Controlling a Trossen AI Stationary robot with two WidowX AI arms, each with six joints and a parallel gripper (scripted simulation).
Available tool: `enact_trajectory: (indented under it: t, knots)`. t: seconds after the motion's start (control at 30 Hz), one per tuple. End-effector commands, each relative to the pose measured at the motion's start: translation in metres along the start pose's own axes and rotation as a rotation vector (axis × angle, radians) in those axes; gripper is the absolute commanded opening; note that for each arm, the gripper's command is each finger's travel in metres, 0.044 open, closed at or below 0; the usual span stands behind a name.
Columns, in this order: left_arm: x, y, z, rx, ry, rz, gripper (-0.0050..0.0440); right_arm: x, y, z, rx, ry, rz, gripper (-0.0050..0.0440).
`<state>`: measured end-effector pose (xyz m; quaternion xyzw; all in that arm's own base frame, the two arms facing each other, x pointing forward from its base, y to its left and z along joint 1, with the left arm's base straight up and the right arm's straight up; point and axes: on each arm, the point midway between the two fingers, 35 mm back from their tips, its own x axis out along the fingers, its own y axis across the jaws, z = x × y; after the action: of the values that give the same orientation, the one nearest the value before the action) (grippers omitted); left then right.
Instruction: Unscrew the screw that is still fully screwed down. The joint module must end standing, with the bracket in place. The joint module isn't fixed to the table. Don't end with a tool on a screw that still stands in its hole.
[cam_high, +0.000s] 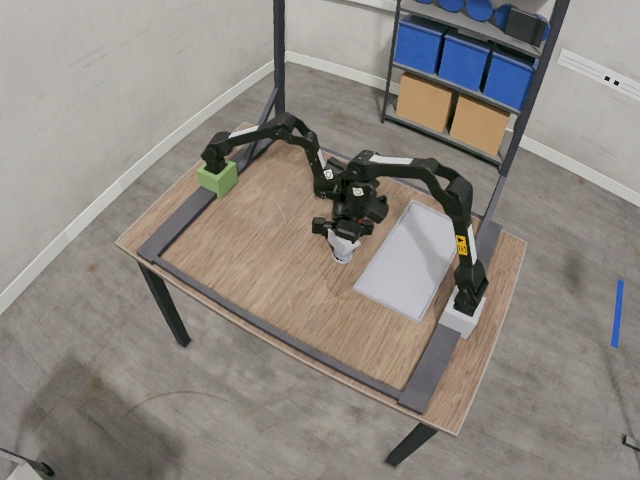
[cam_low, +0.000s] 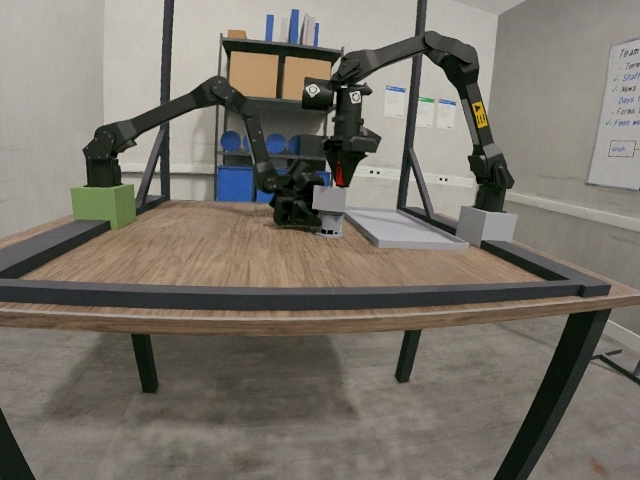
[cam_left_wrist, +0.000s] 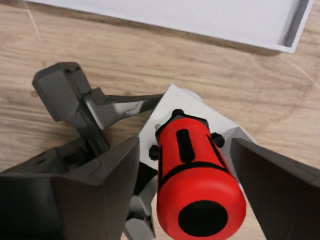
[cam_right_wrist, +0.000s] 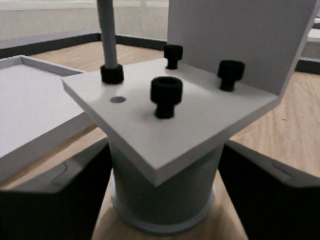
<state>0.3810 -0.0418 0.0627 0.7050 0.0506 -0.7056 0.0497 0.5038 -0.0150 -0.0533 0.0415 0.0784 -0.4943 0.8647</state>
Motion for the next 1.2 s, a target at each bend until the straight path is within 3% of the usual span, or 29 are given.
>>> enact_trajectory:
  t: [0.0,1.17]
  knots:
    - [-0.0101,0.0013,-0.0033,0.006,0.029,0.009,0.0250,0.0016,0.0051,0.0146,0.035,-0.012,0.000,0.0245]
    - [-0.0121,0.0011,-0.0016,0.006,0.029,0.009,0.0250,0.0016,0.0051,0.0146,0.035,-0.012,0.000,0.0245]
